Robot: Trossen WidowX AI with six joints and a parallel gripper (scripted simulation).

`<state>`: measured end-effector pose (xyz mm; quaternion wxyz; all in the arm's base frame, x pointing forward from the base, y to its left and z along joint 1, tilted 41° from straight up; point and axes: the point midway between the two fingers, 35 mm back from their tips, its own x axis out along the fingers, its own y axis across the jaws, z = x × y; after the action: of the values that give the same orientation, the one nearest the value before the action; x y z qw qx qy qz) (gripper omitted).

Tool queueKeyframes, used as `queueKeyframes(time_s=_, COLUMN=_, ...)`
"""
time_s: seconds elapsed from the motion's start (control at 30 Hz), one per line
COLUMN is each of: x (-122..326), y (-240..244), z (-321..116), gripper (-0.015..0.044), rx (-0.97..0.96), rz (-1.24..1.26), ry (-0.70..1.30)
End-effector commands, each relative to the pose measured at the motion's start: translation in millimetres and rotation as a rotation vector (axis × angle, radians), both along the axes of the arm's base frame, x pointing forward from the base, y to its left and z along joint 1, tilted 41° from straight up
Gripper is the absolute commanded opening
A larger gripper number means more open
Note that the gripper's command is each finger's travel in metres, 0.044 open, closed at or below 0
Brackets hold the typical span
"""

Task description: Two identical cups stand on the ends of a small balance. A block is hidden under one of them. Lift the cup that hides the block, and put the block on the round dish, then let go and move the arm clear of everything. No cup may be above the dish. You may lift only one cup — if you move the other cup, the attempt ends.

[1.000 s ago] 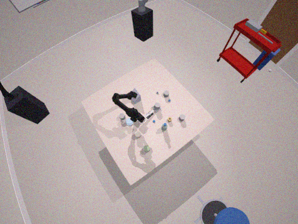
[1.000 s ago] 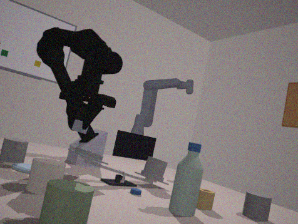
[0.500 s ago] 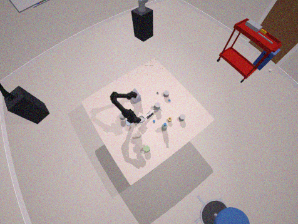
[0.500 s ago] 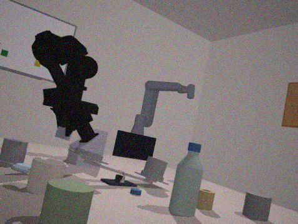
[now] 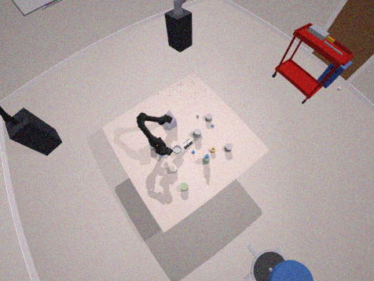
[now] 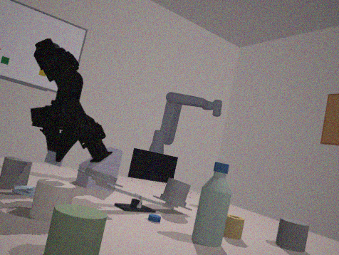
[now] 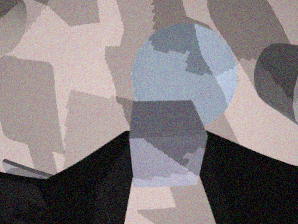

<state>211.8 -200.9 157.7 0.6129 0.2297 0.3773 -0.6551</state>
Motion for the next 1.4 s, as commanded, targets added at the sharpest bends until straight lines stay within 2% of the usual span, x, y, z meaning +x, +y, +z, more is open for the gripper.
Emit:
queueKeyframes(time_s=0.0, x=-11.0, y=-7.7, z=2.0, gripper=0.0000, rx=-0.008, rz=0.001, ry=-0.005)
queueKeyframes(time_s=0.23, x=-27.9, y=-19.3, z=2.9, gripper=0.0000, rx=-0.023, rz=0.000, ry=0.001)
queueKeyframes(time_s=0.73, x=-34.3, y=-46.0, z=-27.4, gripper=0.0000, rx=-0.025, rz=0.000, ry=0.002)
queueKeyframes(time_s=1.37, x=-37.5, y=-59.5, z=-42.9, gripper=0.0000, rx=-0.026, rz=0.000, ry=0.002)
